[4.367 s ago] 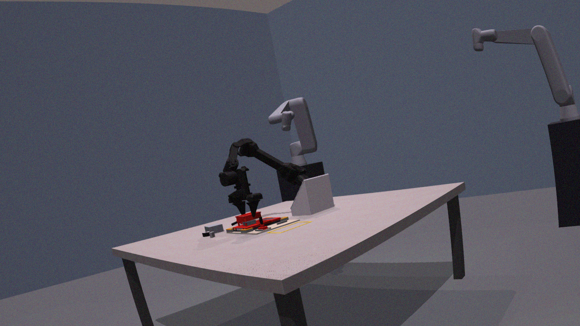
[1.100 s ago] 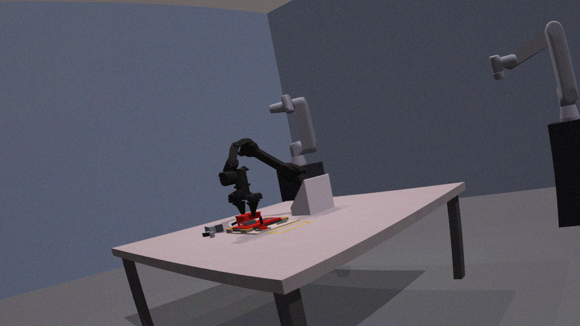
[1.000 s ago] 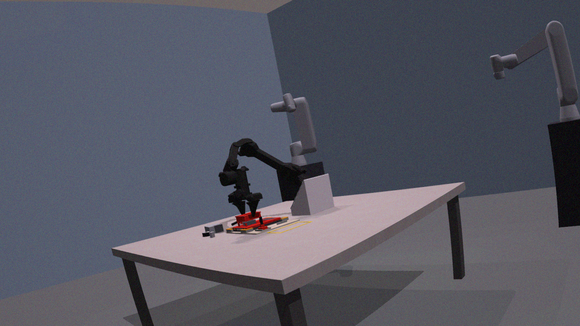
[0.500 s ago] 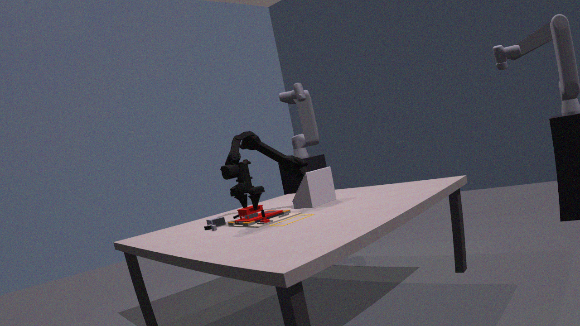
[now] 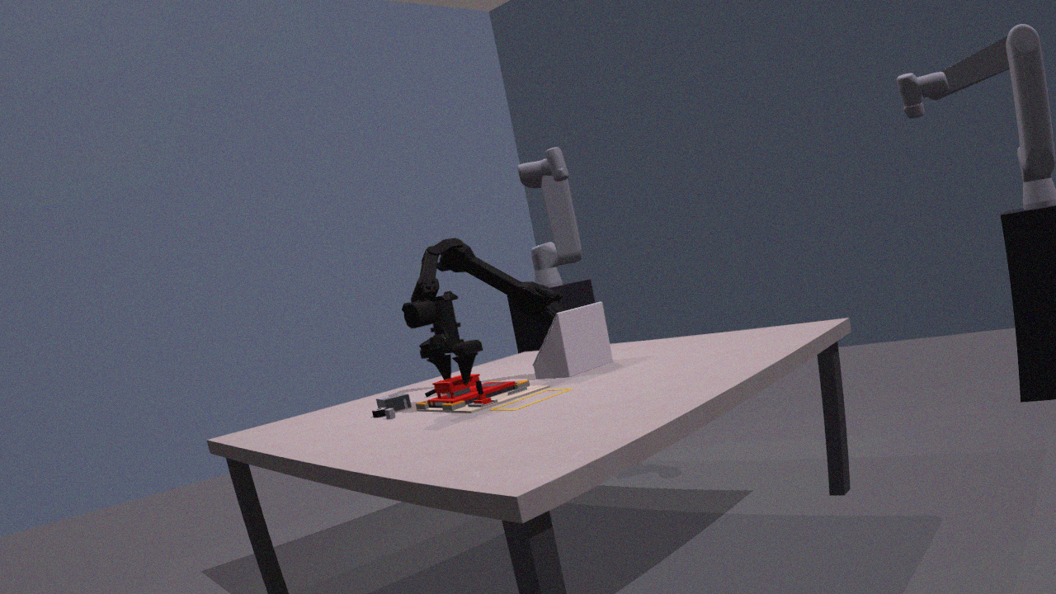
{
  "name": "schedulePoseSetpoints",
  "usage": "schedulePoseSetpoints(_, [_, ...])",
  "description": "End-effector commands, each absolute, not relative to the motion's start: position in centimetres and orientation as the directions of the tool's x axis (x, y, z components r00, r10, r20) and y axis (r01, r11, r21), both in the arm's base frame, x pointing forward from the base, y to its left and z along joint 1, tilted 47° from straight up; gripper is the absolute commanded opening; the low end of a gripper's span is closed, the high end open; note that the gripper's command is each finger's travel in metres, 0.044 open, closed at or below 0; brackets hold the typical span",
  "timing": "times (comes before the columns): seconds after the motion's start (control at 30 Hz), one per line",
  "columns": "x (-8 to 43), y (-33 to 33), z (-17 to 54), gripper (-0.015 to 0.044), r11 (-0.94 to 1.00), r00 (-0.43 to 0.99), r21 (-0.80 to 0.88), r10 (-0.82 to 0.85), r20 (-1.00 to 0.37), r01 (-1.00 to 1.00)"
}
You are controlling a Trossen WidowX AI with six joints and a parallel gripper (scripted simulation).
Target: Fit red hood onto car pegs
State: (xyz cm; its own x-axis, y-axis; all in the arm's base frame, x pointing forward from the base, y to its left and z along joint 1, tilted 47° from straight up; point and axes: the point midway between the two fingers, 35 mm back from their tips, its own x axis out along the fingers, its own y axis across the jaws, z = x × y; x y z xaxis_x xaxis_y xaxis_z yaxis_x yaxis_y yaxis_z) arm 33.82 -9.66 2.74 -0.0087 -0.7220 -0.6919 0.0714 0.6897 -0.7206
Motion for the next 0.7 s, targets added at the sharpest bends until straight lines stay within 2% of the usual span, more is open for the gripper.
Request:
schedulePoseSetpoints(0.0, [33.83, -9.82, 2.68, 0.0, 0.687, -0.008, -0.724, -0.725, -0.688, 0.067])
schedulePoseSetpoints(0.67, [33.83, -10.41, 2.14, 0.0, 0.686, -0.008, -0.724, -0.725, -0.688, 0.067])
